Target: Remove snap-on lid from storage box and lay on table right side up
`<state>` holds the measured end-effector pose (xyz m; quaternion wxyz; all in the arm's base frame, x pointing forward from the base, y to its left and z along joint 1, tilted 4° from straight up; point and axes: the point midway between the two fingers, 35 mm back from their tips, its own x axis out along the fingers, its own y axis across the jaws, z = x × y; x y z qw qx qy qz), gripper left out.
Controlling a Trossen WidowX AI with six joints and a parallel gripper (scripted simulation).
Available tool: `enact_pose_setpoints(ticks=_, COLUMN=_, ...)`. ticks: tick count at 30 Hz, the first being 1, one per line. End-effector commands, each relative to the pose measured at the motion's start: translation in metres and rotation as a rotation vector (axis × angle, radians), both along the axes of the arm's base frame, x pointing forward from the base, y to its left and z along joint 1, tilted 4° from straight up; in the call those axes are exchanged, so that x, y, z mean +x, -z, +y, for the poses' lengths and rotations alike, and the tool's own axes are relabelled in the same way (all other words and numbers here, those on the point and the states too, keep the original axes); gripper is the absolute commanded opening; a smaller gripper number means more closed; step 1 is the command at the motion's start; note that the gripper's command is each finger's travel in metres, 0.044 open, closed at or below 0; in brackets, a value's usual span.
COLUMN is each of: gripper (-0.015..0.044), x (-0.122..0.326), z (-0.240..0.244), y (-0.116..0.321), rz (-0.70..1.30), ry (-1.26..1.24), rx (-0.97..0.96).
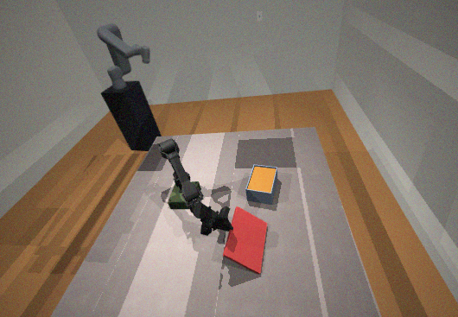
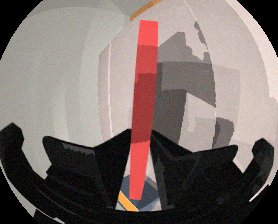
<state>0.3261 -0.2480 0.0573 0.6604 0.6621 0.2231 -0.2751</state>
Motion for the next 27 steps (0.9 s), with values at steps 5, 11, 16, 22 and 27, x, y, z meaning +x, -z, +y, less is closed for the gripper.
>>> enact_pose_setpoints(ticks=5, gripper=0.0, x=-0.004, z=0.002, y=0.015, rz=0.018, ry=0.004, rx=0.021)
enact_pose_setpoints(ticks=11, gripper=0.0, x=-0.004, z=0.002, y=0.02, rz=0.018, ry=0.004, rx=0.021)
enact_pose_setpoints(ticks=16, gripper=0.0, x=-0.004, z=0.002, y=0.024, rz=0.019, ry=0.004, rx=0.021)
enact_pose_setpoints(ticks=22, gripper=0.0, x=-0.004, z=0.002, y=0.029, rz=0.019, ry=0.004, rx=0.021)
enact_pose_setpoints(ticks=27, gripper=0.0, x=-0.004, z=0.002, y=0.033, rz=0.019, ry=0.004, rx=0.021)
